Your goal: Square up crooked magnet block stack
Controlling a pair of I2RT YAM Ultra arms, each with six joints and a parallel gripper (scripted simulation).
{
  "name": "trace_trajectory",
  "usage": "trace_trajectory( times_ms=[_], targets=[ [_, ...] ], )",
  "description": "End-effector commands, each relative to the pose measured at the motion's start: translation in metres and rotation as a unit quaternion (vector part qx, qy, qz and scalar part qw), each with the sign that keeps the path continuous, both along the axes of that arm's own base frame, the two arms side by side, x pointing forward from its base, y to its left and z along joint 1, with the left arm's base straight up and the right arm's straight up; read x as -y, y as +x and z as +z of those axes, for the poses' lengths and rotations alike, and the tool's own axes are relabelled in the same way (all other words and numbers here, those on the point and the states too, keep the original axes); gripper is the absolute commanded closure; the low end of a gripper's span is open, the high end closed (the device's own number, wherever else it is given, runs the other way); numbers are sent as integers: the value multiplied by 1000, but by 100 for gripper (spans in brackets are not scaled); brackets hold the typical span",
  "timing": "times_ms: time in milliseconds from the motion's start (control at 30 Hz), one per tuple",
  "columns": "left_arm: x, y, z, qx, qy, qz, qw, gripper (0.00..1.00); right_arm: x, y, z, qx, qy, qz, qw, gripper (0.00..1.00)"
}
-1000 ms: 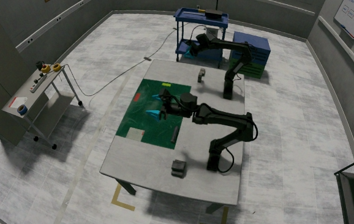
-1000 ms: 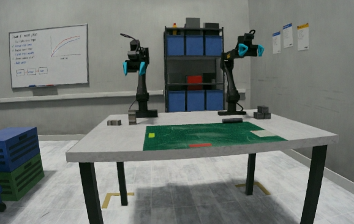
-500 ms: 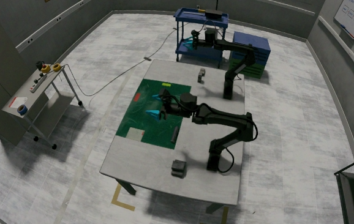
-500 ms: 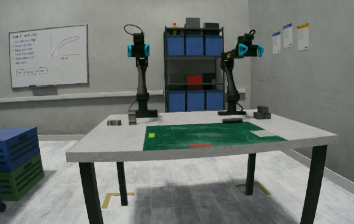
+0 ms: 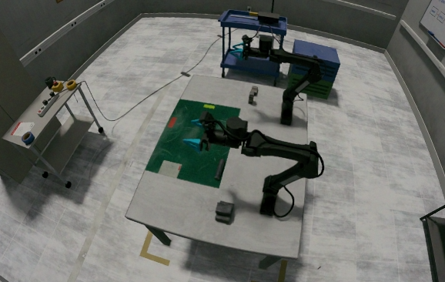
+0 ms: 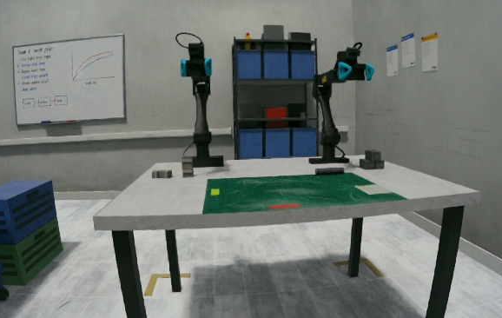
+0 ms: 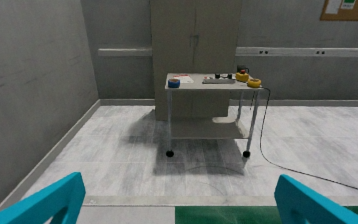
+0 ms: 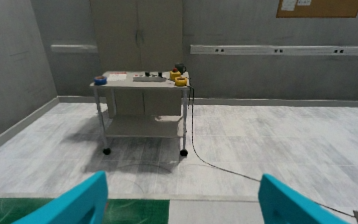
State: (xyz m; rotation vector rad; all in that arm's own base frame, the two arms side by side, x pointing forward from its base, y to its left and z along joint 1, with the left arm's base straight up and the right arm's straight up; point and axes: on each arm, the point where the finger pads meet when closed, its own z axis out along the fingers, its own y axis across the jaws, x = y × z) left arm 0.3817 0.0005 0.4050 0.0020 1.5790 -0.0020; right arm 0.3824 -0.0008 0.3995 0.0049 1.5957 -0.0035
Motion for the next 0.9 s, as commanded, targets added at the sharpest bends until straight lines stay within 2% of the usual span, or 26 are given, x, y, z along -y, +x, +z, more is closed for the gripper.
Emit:
trace_trajectory(
  times_ms=[0,100,133,200,300,400,867],
  targets=[
    [-1,-7,34,44,4,6,999,0,-2,-5,34,49,-4,5,999,23],
    [-1,-8,35,45,4,7,999,0,-8,-8,38,54,-5,13,998,23],
    [-1,-8,35,45,4,7,999,0,1,-5,33,47,-3,0,999,23],
    [-2,-8,35,46,4,8,999,0,-1,-11,44,61,-5,3,998,23],
    [-2,-8,36,48,4,8,999,0,-2,-14,48,66,-5,6,998,23],
    [-3,-8,37,49,4,9,999,0,0,-7,36,51,-5,3,999,23],
    [-4,-9,39,54,4,11,998,0,-1,-9,44,63,-5,5,998,23]
  ],
)
